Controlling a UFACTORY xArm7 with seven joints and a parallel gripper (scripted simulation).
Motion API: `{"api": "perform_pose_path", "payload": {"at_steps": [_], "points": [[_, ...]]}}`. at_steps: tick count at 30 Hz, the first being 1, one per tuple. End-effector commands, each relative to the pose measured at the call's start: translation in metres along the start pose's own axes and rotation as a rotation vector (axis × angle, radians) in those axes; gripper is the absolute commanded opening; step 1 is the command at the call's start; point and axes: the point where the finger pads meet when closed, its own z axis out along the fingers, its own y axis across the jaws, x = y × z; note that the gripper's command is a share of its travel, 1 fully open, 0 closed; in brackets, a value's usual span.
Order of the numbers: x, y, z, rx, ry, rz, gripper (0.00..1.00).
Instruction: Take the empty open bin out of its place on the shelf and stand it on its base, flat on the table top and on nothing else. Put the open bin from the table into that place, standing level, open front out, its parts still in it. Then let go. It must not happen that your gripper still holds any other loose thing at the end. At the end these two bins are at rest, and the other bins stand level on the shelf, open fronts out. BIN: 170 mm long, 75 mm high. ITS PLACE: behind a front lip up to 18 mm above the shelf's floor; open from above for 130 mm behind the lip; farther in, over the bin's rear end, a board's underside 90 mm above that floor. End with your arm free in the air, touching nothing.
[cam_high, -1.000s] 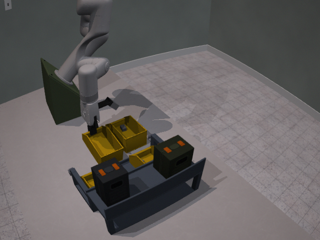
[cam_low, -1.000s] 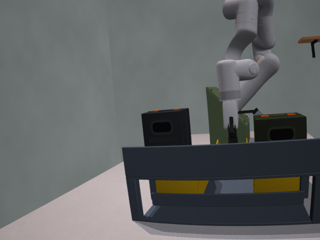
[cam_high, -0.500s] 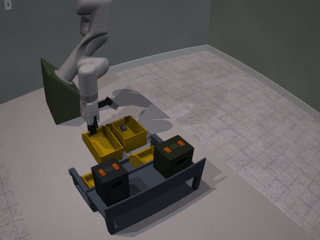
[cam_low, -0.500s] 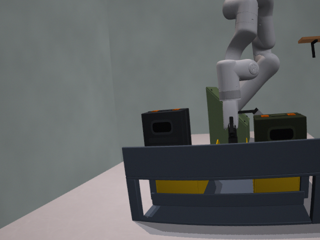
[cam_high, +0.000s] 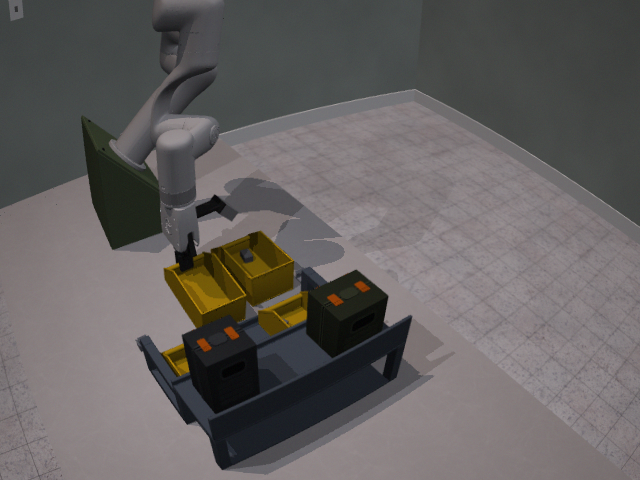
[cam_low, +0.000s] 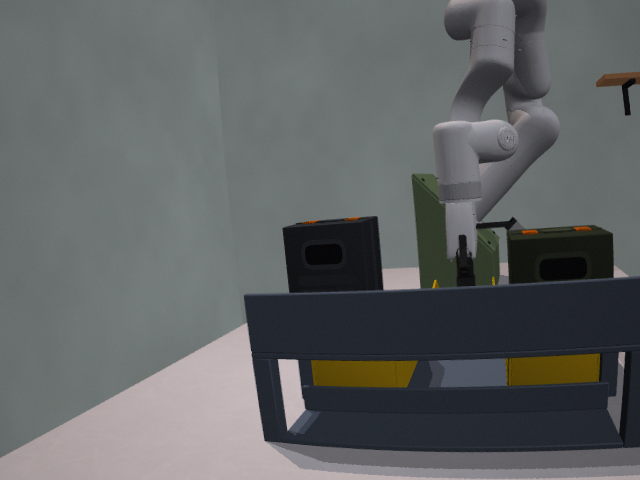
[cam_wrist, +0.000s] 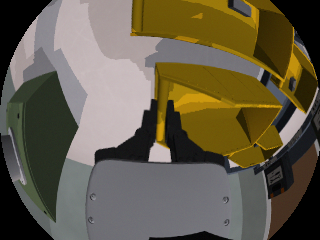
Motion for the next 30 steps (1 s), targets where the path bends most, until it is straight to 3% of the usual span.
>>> {"api": "perform_pose_path", "payload": {"at_steps": [1, 30], "points": [[-0.001, 0.001, 0.003, -0.002, -0.002, 0.000, 0.00], [-0.001, 0.001, 0.024, -0.002, -0.002, 0.000, 0.00]]}}
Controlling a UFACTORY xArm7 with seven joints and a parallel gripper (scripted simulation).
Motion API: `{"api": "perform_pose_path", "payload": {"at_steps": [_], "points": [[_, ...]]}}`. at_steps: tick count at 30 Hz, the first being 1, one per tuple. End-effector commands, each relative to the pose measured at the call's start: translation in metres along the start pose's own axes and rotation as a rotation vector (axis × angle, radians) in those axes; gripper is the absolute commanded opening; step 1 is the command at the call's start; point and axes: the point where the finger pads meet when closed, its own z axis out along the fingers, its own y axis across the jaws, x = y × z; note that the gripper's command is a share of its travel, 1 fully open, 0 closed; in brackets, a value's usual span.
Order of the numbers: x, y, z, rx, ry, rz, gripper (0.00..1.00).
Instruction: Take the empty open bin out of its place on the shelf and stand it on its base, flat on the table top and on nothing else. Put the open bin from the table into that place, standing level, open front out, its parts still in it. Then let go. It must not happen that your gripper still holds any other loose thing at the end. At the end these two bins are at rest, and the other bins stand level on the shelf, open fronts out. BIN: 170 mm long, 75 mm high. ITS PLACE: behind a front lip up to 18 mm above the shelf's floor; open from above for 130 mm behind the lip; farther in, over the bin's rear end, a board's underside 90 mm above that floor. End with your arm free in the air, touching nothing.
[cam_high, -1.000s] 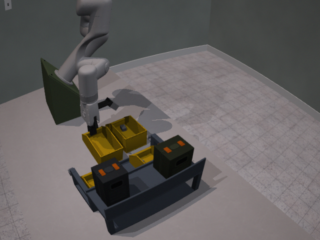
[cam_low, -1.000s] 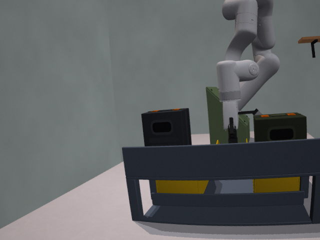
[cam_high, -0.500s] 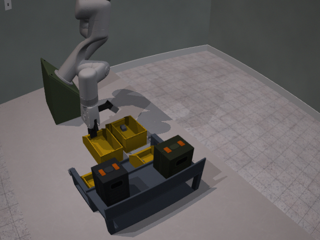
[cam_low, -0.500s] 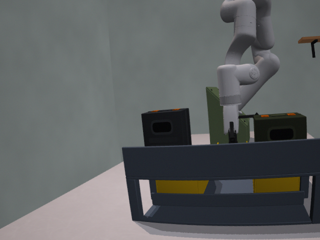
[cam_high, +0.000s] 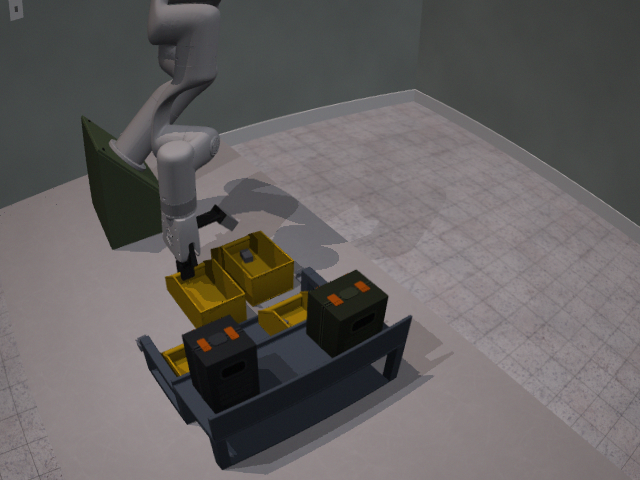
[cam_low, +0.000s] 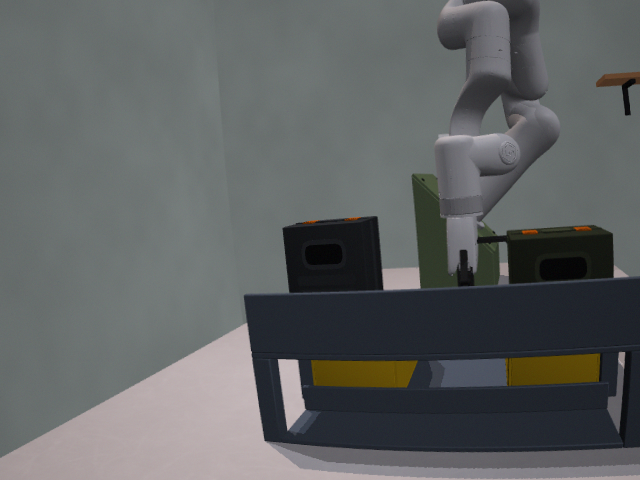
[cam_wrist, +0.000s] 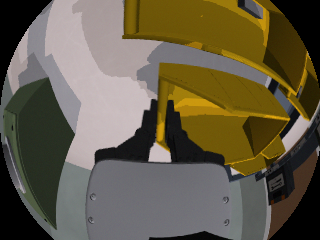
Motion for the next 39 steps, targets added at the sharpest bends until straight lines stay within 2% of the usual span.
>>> {"api": "perform_pose_path", "payload": {"at_steps": [1, 11, 12, 39], "points": [[-0.0009, 0.0010, -0.0001, -0.003, -0.002, 0.000, 0.00], [-0.0009, 0.0010, -0.0001, -0.003, -0.002, 0.000, 0.00], [-0.0009, 0.0010, -0.0001, -0.003, -0.002, 0.000, 0.95], [-0.0009, 0.0010, -0.0001, -0.003, -0.002, 0.000, 0.95]]}}
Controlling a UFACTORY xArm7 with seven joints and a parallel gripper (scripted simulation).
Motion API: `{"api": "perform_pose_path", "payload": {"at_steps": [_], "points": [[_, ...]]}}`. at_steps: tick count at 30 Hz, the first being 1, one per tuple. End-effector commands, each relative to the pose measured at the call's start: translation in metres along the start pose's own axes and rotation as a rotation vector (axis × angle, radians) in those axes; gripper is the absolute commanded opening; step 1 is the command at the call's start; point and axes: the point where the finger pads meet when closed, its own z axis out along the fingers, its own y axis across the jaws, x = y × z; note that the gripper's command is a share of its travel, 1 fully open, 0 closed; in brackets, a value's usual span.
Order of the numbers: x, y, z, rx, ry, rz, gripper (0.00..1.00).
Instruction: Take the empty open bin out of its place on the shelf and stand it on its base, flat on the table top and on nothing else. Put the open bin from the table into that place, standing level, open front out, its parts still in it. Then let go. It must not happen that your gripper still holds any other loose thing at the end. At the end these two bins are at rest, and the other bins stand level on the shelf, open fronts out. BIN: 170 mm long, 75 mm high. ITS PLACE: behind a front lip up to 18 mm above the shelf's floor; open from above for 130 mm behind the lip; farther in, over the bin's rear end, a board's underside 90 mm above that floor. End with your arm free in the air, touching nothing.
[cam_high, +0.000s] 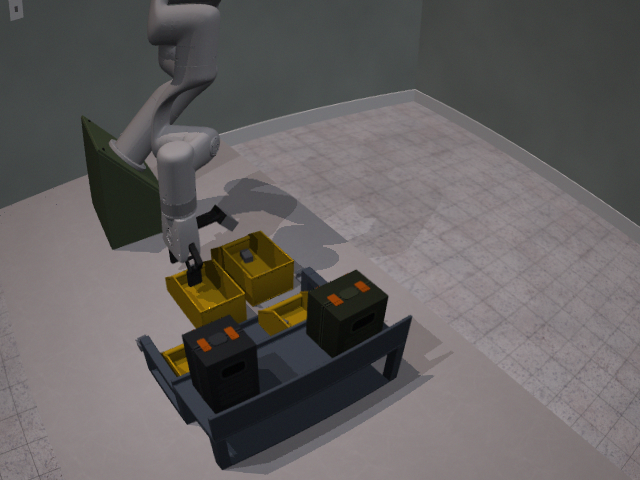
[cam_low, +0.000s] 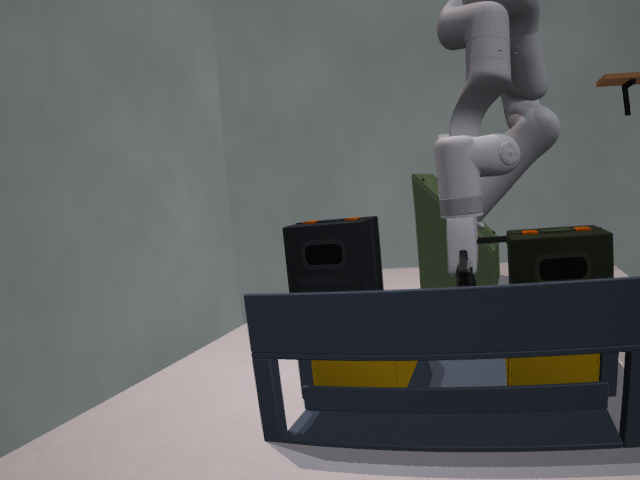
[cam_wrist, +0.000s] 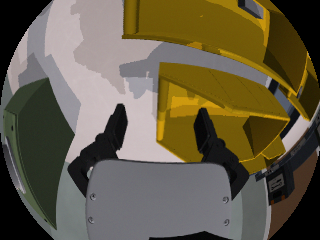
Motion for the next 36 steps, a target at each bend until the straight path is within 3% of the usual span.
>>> {"api": "perform_pose_path", "payload": {"at_steps": [1, 28, 36], "points": [[-0.001, 0.001, -0.001, -0.002, -0.002, 0.000, 0.95], [-0.001, 0.001, -0.003, -0.002, -0.002, 0.000, 0.95], [-0.001, 0.001, -0.013, -0.002, -0.002, 0.000, 0.95]]}}
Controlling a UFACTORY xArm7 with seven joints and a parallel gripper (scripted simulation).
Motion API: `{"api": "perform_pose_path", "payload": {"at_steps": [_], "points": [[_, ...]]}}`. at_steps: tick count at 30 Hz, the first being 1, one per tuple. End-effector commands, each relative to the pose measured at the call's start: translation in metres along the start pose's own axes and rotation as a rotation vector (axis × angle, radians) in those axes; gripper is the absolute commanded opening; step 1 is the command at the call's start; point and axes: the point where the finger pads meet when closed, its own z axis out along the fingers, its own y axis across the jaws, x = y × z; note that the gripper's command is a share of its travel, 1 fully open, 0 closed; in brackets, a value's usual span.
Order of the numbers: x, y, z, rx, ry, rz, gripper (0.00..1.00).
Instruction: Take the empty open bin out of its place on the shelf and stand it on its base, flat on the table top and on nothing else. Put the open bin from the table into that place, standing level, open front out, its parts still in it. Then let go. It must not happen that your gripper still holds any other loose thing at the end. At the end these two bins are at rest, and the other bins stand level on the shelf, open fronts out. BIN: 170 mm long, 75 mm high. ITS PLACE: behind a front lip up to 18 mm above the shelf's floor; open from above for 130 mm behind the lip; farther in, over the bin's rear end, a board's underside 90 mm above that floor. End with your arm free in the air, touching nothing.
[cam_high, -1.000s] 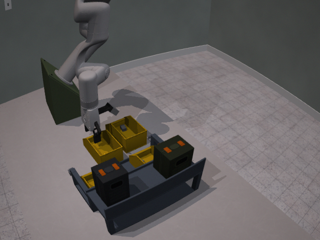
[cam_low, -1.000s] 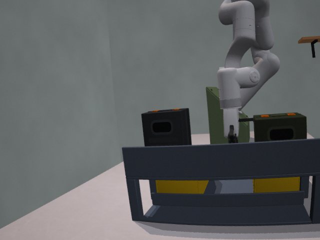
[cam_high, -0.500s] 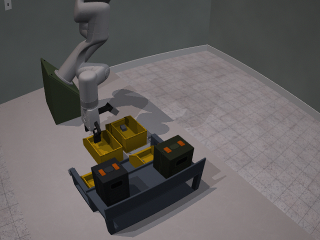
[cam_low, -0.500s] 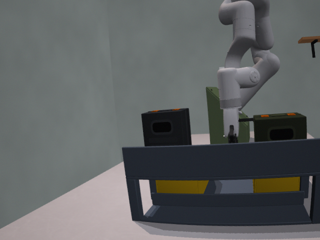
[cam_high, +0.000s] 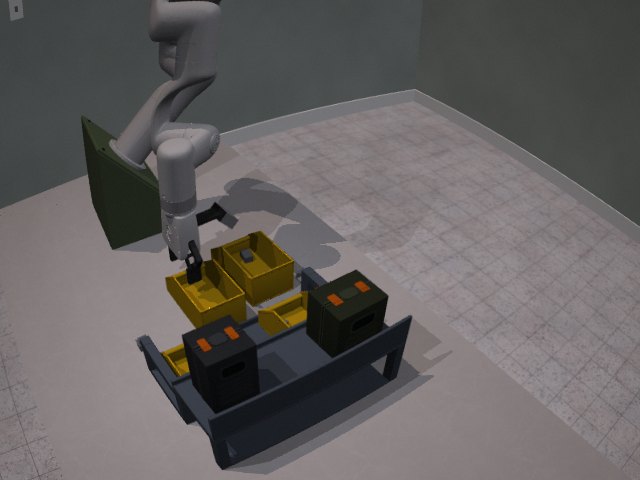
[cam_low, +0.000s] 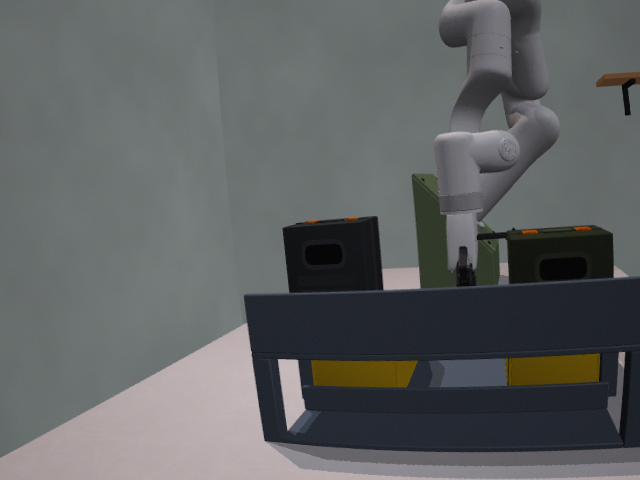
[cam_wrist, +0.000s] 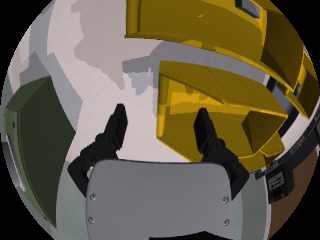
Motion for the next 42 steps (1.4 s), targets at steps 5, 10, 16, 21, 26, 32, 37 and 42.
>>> {"api": "perform_pose_path", "payload": {"at_steps": [5, 10, 16, 21, 26, 32, 37, 42], "points": [[-0.001, 0.001, -0.017, -0.003, -0.002, 0.000, 0.95], [-0.001, 0.001, -0.024, -0.003, -0.002, 0.000, 0.95], [-0.001, 0.001, -0.039, -0.003, -0.002, 0.000, 0.95], [-0.001, 0.001, -0.050, -0.003, -0.002, 0.000, 0.95], [-0.001, 0.001, -0.057, -0.003, -0.002, 0.000, 0.95], [-0.001, 0.001, -0.067, -0.003, -0.002, 0.000, 0.95], [-0.001, 0.001, -0.072, -0.003, -0.002, 0.000, 0.95], [-0.001, 0.001, -0.074, -0.003, -0.002, 0.000, 0.95]]}}
